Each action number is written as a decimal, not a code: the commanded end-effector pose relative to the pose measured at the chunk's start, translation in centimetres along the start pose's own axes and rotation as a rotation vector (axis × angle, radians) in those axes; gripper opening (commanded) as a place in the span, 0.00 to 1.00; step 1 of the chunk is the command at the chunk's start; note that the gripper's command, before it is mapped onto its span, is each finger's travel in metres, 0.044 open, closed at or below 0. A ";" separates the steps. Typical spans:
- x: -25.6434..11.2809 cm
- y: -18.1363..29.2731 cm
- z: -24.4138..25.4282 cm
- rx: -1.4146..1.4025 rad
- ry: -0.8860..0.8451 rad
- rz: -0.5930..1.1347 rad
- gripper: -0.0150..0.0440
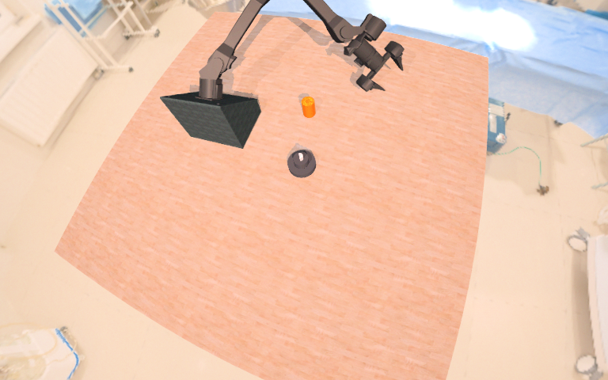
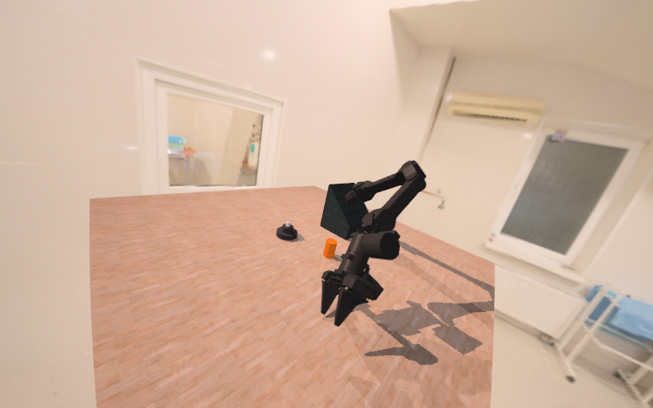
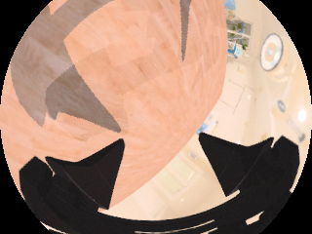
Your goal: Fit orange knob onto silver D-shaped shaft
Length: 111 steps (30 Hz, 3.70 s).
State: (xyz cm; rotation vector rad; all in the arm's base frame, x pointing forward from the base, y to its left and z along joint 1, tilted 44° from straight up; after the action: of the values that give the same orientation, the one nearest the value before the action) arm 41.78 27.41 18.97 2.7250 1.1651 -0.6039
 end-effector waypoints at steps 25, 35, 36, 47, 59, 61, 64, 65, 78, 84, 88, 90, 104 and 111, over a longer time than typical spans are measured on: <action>-14.2 4.4 13.4 2.403 -0.607 0.527 1.00; -19.0 3.3 16.2 3.120 -0.676 0.986 1.00; -19.5 3.1 16.4 3.189 -0.678 1.045 1.00; -20.4 2.6 16.7 3.330 -0.678 1.180 1.00; -19.7 2.2 17.2 3.331 -0.678 1.180 1.00; -19.4 1.9 17.4 3.331 -0.679 1.180 1.00; -19.3 1.9 17.5 3.331 -0.678 1.180 1.00; -19.2 1.8 17.5 3.330 -0.678 1.180 1.00; -17.5 1.0 18.5 3.329 -0.676 1.182 1.00; -16.8 0.5 19.0 3.329 -0.676 1.182 1.00; -16.3 0.2 19.3 3.329 -0.676 1.182 1.00; -16.1 0.0 19.5 3.330 -0.677 1.182 1.00; -14.6 -1.2 20.6 3.332 -0.682 1.178 1.00; -14.5 -1.3 20.7 3.332 -0.683 1.178 0.82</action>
State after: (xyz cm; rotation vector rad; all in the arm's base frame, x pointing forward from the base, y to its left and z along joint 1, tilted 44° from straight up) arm 25.36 13.25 6.09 0.1457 1.2576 1.0104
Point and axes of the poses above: the point midway between the two fingers, 35 mm back from their tips, its own x axis out along the fingers, its own z axis across the jaws, y = z × x, the point moved 7 cm from there along -x, back along the fingers, and after that the axes turned 12 degrees about -x, right-handed, at the moved point
